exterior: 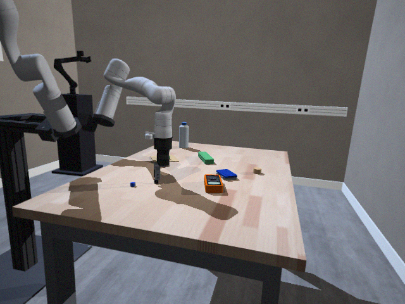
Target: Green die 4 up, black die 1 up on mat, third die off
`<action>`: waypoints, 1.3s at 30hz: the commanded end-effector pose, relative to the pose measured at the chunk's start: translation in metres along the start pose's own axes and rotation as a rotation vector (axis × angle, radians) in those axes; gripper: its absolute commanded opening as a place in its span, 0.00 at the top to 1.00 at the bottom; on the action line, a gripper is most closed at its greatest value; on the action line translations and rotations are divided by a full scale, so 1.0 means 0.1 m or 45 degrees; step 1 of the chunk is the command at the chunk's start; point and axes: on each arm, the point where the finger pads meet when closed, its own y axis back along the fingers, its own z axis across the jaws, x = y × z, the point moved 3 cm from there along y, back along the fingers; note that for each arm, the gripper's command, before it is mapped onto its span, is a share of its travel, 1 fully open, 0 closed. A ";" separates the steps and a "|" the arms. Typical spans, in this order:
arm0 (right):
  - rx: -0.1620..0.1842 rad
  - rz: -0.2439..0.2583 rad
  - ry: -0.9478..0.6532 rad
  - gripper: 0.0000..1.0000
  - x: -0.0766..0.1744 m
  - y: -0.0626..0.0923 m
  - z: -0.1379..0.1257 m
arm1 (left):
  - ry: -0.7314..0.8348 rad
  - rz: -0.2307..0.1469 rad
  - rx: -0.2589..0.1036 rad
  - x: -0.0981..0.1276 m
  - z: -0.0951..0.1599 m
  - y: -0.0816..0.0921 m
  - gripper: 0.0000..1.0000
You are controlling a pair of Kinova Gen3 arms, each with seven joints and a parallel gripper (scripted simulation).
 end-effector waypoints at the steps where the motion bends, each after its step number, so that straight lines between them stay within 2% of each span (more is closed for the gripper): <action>1: 0.000 -0.002 0.000 0.00 0.00 0.01 0.00 | 0.000 -0.001 0.003 0.00 -0.01 0.01 0.36; 23: 0.000 -0.002 0.000 0.00 0.00 0.01 0.00 | 0.000 -0.001 0.003 0.00 -0.01 -0.17 0.36; 39: 0.000 -0.002 0.000 0.00 0.00 0.01 0.00 | 0.000 -0.001 0.003 0.00 -0.01 -0.18 0.36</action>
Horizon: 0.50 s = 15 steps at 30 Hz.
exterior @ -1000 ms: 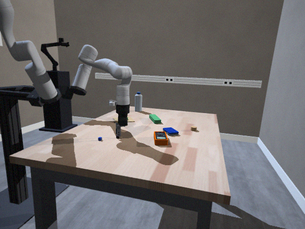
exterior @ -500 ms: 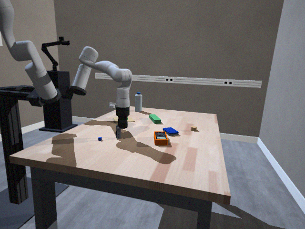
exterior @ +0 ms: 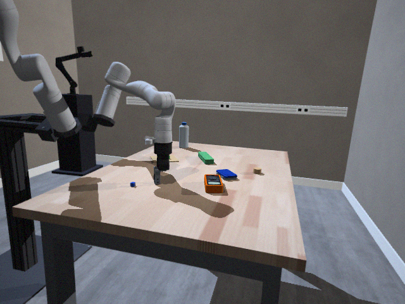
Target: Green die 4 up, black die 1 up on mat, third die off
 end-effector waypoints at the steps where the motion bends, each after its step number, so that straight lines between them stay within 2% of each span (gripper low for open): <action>1: 0.000 -0.002 0.000 0.00 0.00 0.01 0.00 | 0.000 -0.001 0.003 0.00 -0.01 0.02 0.36; 7: 0.000 -0.002 0.000 0.00 0.00 0.01 0.00 | 0.000 -0.001 0.003 0.00 -0.01 0.02 0.36; 8: 0.000 -0.002 0.000 0.00 0.00 0.01 0.00 | 0.000 -0.001 0.003 0.00 -0.01 0.02 0.66; 15: 0.000 -0.002 0.000 0.00 0.00 0.01 0.00 | 0.000 -0.001 0.003 0.00 -0.01 0.02 0.66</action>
